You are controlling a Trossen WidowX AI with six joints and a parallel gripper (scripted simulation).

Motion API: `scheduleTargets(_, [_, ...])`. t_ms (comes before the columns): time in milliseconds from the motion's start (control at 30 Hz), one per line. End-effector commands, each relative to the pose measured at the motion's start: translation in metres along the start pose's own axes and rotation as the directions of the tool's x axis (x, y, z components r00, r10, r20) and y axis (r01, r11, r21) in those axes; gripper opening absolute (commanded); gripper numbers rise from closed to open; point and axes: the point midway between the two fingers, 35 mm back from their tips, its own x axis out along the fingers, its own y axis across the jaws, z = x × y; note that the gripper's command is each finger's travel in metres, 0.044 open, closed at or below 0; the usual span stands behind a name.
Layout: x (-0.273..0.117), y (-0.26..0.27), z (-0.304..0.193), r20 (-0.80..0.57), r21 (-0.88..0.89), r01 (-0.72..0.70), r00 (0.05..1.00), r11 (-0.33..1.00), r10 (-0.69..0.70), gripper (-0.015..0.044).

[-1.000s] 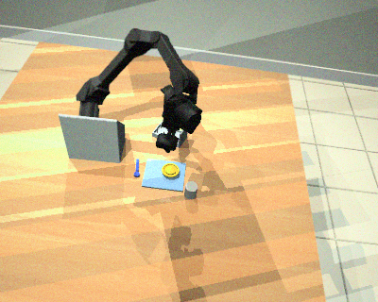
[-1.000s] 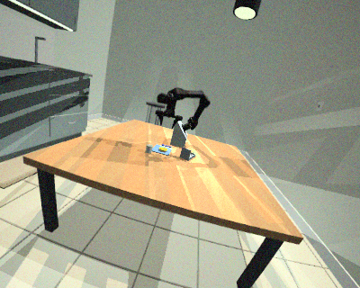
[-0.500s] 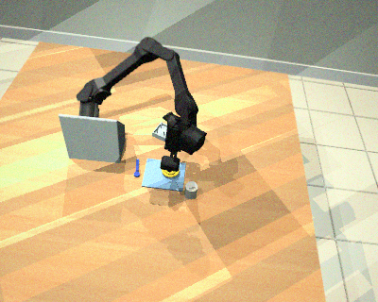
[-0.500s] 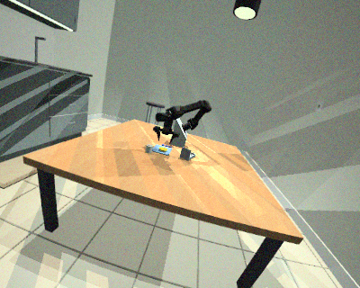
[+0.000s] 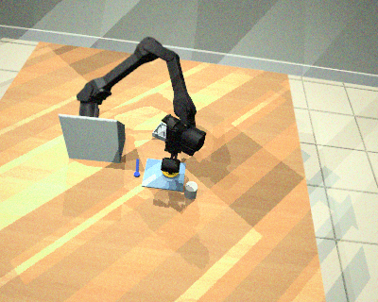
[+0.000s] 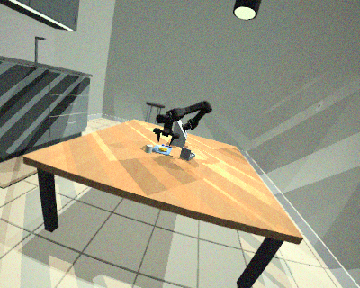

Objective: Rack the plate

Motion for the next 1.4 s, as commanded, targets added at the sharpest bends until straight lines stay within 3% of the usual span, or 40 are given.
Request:
scheduleTargets(0, [0.009,0.001,-0.003,-0.009,0.010,-0.007,1.000,1.000,0.007,0.0400])
scheduleTargets(867, [0.049,0.004,-0.004,-0.010,0.010,-0.012,1.000,1.000,0.012,0.0400])
scheduleTargets(933, [0.049,0.004,-0.004,-0.010,0.010,-0.012,1.000,1.000,0.012,0.0364])
scheduleTargets(1133, [0.049,0.004,-0.004,-0.010,0.010,-0.012,1.000,1.000,0.012,0.0364])
scheduleTargets(1367, [0.049,0.004,-0.004,-0.010,0.010,-0.012,1.000,1.000,0.012,0.0317])
